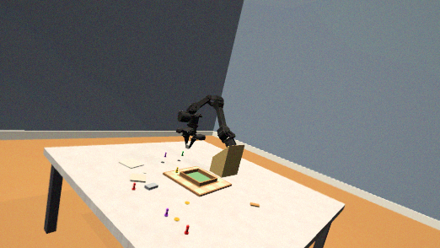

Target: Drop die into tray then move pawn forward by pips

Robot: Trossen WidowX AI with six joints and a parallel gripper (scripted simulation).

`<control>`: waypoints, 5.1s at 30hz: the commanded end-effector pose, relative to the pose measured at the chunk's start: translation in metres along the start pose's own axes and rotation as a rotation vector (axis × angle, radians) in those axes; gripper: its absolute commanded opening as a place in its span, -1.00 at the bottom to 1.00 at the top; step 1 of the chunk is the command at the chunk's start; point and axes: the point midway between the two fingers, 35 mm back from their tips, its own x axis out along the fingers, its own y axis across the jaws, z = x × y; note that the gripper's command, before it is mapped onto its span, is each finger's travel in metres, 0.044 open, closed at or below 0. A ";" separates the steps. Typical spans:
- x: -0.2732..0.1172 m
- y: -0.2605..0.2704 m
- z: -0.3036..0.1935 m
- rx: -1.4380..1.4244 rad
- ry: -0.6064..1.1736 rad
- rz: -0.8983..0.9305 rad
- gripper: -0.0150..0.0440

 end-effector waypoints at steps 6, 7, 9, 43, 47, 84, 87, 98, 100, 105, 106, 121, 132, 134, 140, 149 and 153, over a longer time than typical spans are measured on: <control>0.006 0.022 0.031 -0.237 -0.001 0.012 -0.49; 0.007 0.025 0.035 -0.265 -0.002 0.013 -0.49; 0.009 0.031 0.042 -0.323 -0.004 0.015 -0.49; 0.040 0.170 0.119 -1.278 0.002 0.005 -0.49; 0.041 0.171 0.119 -1.283 0.000 0.010 -0.49; 0.016 0.146 0.114 -1.198 -0.724 0.547 -0.49; 0.017 0.148 0.112 -1.198 -0.723 0.547 -0.49; 0.019 0.147 0.113 -1.202 -0.723 0.538 -0.49; 0.019 0.147 0.113 -1.202 -0.723 0.538 -0.49; 0.019 0.147 0.113 -1.202 -0.723 0.538 -0.05; 0.019 0.147 0.113 -1.202 -0.723 0.538 0.04; 0.006 0.164 0.112 -1.255 -0.393 0.422 1.00; 0.023 0.175 0.118 -1.302 -0.045 0.079 1.00; 0.023 0.174 0.118 -1.282 -0.044 0.078 0.91; 0.031 0.137 0.136 -0.637 -0.025 0.063 0.38; 0.048 0.066 0.152 0.465 0.001 0.015 0.19; 0.053 0.045 0.152 0.765 0.003 -0.005 0.19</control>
